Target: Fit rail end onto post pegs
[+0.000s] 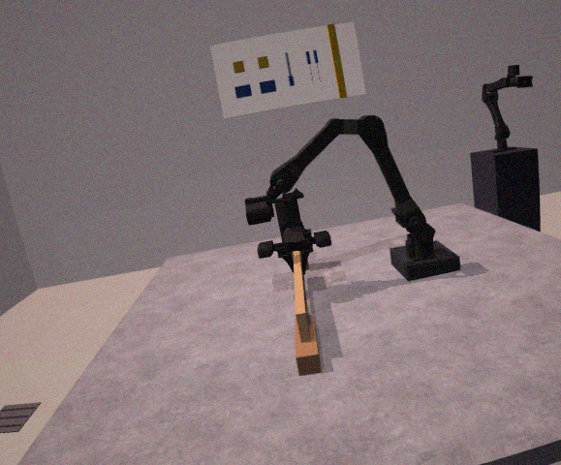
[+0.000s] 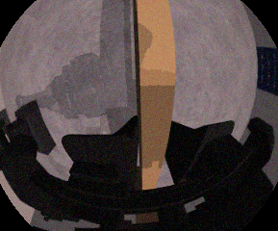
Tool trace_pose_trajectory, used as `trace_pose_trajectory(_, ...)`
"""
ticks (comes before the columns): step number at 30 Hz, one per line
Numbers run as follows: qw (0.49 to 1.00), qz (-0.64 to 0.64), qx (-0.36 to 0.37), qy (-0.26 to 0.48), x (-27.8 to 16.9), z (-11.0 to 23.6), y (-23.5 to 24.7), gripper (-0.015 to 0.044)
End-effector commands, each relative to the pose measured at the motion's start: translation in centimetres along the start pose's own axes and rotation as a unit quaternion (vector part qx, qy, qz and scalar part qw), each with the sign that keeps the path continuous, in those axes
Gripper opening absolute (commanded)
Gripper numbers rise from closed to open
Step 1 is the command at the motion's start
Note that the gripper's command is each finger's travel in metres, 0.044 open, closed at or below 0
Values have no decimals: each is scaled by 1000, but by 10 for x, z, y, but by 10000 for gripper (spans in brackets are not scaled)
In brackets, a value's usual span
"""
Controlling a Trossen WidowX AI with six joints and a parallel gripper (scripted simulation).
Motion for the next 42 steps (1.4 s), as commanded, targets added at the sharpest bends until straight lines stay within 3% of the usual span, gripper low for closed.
trace_pose_trajectory(1, 1000, 0, -4, -2, 0, 3, 0, 0)
trace_pose_trajectory(42, 1000, 0, -5, -1, -12, 5, -3, 0)
Point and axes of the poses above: the point midway between the two fingers, 35 mm back from their tips, its own z axis back along the fingers, its own y axis across the jaws, x = y × z, the point moved 6 cm from there along z, back along the fingers, and after that the axes turned 15 degrees about -z, right-handed, at the moved point
